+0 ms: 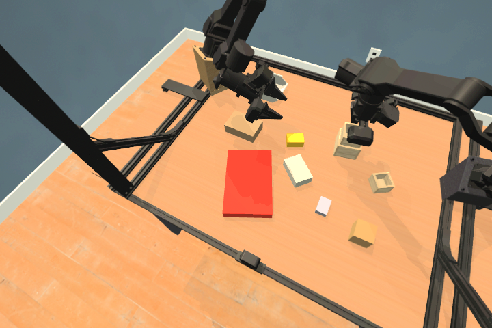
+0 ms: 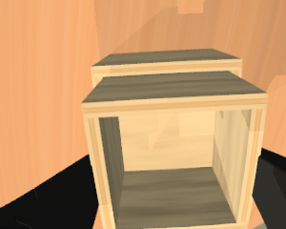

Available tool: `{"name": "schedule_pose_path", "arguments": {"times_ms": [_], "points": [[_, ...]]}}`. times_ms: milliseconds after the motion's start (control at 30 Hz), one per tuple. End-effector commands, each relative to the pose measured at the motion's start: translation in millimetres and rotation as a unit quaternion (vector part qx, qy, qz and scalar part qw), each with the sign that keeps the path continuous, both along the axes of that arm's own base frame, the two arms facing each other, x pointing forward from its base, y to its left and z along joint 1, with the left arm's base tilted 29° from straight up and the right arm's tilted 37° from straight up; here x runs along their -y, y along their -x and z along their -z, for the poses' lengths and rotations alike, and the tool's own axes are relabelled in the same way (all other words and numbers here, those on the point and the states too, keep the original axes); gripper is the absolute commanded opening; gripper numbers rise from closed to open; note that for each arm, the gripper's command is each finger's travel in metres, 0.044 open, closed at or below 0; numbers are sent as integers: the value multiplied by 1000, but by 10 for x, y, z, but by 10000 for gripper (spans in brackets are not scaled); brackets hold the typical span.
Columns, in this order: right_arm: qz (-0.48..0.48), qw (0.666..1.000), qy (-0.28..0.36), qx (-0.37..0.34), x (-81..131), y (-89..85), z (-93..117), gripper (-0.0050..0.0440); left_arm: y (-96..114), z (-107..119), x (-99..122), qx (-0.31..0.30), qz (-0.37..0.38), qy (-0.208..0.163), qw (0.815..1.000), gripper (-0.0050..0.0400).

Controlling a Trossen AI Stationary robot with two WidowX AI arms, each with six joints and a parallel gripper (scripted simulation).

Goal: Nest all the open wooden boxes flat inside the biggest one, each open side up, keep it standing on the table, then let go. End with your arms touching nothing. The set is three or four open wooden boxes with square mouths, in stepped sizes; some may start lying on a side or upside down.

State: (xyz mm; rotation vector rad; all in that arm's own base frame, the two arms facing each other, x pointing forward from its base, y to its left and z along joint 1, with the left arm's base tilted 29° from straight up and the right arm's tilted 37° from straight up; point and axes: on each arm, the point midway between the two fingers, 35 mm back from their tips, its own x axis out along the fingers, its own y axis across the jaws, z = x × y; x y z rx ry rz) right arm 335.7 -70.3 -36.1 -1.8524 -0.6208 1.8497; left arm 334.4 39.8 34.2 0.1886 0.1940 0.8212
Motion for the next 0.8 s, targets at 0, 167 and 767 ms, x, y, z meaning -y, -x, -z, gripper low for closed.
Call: {"name": "schedule_pose_path", "arguments": {"times_ms": [0,167,767], "points": [[2,1000,-2,-2,-18,4,13,0,6,-2,-7,2,-3,1,1000,400],[2,1000,-2,-2,-20,4,17,0,6,-2,-7,2,-3,1,1000,400],[2,1000,-2,-2,-36,4,37,0,6,-2,-7,2,-3,1,1000,400]]}}
